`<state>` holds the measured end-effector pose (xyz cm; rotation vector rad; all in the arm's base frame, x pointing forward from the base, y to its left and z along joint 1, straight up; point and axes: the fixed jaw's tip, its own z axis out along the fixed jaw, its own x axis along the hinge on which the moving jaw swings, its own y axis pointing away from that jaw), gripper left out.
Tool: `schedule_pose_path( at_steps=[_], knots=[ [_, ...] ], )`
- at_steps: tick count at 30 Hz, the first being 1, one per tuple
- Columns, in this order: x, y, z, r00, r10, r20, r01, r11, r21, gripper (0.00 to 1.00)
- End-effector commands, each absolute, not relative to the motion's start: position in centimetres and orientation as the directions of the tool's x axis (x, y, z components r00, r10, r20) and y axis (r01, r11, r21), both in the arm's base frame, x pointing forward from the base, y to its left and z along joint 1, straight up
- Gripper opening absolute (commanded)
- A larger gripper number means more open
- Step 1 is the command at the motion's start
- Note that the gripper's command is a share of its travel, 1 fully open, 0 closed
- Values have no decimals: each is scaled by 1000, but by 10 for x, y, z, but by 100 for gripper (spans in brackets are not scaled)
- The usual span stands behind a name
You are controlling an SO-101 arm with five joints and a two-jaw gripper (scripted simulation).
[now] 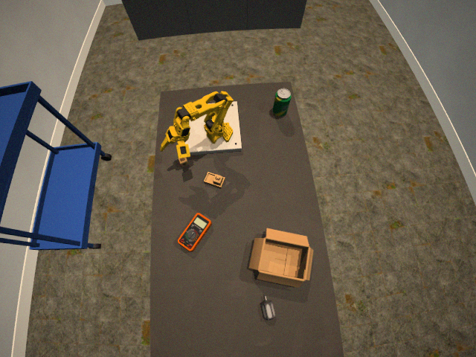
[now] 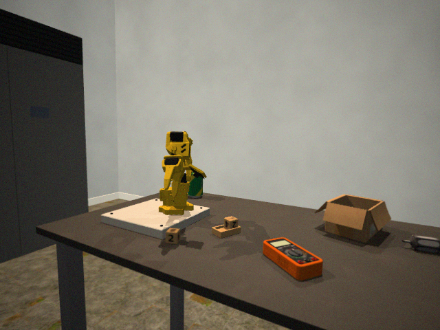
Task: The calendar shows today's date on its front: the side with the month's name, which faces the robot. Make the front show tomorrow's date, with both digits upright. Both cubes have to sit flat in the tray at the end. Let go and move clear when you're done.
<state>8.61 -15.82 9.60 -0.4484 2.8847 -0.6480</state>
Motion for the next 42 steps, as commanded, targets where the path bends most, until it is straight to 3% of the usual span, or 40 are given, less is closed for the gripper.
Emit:
schedule_pose_path(
  at_steps=[1,20,42],
  knots=[
    [86,-156,86,-946,-315,-75,-262,883,-389,35],
    [73,-133,29,-954,-301,3,-301,954,13,35],
    [72,-131,27,-954,-301,6,-301,953,31,35]
  ],
)
